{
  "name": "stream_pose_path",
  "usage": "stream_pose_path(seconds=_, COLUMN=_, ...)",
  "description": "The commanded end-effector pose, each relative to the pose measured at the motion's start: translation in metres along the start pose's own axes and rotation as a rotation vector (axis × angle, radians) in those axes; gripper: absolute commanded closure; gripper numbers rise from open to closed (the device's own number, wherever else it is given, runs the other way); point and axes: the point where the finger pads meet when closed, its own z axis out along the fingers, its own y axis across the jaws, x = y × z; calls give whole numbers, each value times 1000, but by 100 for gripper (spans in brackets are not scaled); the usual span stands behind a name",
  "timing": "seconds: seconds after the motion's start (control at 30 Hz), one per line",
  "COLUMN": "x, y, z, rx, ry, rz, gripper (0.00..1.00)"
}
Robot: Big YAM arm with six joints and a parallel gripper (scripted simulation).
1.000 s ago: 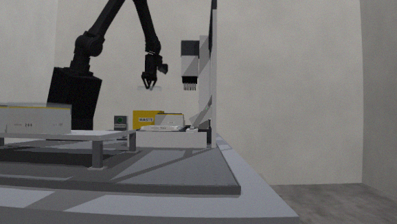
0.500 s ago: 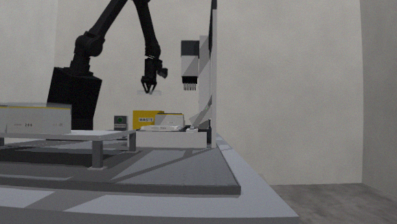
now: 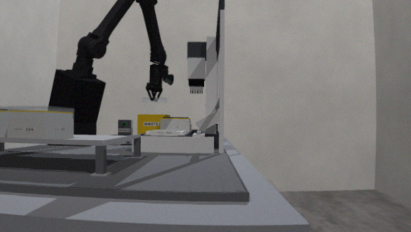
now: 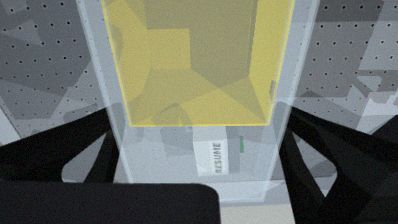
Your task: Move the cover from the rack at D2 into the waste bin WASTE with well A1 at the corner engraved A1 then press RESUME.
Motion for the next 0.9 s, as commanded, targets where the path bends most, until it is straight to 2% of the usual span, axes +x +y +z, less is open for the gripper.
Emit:
stream_pose_path(seconds=0.0, x=-4, y=1, z=10, rx=-3, ry=-4, rz=-5, gripper=100)
stream_pose_path(seconds=0.47, x=-4, y=0, z=31, rx=-1, ry=-4, rz=-4, gripper=100)
stream_pose_path(seconds=0.5, x=-6, y=11, z=26, rx=-21, ry=-14, rz=-7, gripper=100)
stream_pose_path(seconds=0.87, x=-5, y=1, z=50, rx=-3, ry=-5, rz=-4, gripper=100)
